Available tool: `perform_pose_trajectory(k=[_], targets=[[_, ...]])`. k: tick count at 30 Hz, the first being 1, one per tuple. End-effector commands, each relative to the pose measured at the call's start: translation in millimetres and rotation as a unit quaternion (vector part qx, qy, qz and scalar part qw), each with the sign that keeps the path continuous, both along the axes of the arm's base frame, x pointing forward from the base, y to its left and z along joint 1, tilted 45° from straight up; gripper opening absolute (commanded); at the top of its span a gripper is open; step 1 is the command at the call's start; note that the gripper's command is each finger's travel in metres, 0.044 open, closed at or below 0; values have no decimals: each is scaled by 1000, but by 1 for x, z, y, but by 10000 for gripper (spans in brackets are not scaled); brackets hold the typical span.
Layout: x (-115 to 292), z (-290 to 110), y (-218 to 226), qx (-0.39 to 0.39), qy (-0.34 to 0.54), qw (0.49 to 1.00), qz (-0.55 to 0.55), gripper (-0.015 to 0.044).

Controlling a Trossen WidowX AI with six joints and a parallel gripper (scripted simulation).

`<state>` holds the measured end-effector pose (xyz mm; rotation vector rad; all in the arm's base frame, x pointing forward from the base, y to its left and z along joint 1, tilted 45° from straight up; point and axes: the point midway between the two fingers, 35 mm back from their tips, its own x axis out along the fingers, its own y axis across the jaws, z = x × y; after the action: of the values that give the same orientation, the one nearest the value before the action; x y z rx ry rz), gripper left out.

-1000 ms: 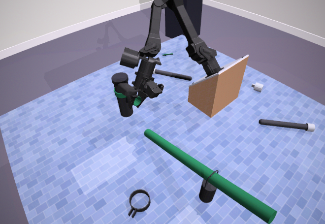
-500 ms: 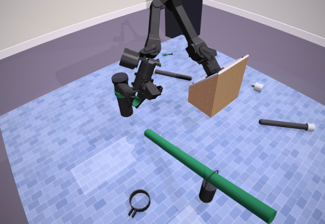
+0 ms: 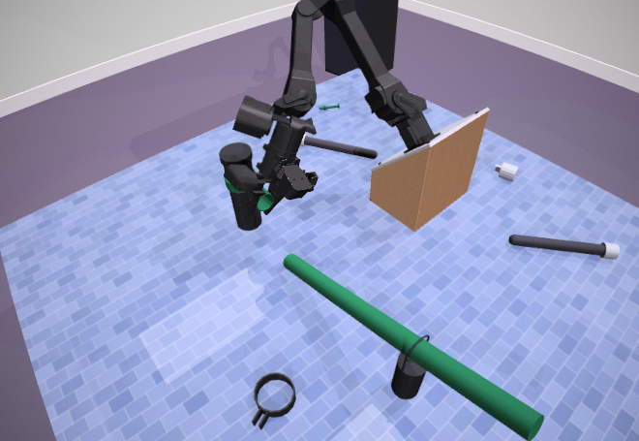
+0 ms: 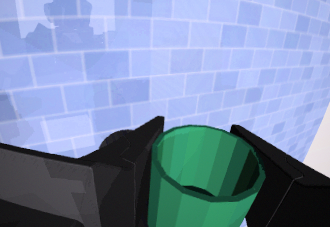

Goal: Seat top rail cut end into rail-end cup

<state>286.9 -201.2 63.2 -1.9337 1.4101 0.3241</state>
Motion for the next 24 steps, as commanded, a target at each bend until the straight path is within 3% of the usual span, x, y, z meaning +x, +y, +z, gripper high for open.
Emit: perform_pose_trajectory(k=[1, 24], targets=[[4, 0, 0, 1, -10, 1000, -7, 0], [1, 0, 0, 2, -1, 1000, -1, 0]])
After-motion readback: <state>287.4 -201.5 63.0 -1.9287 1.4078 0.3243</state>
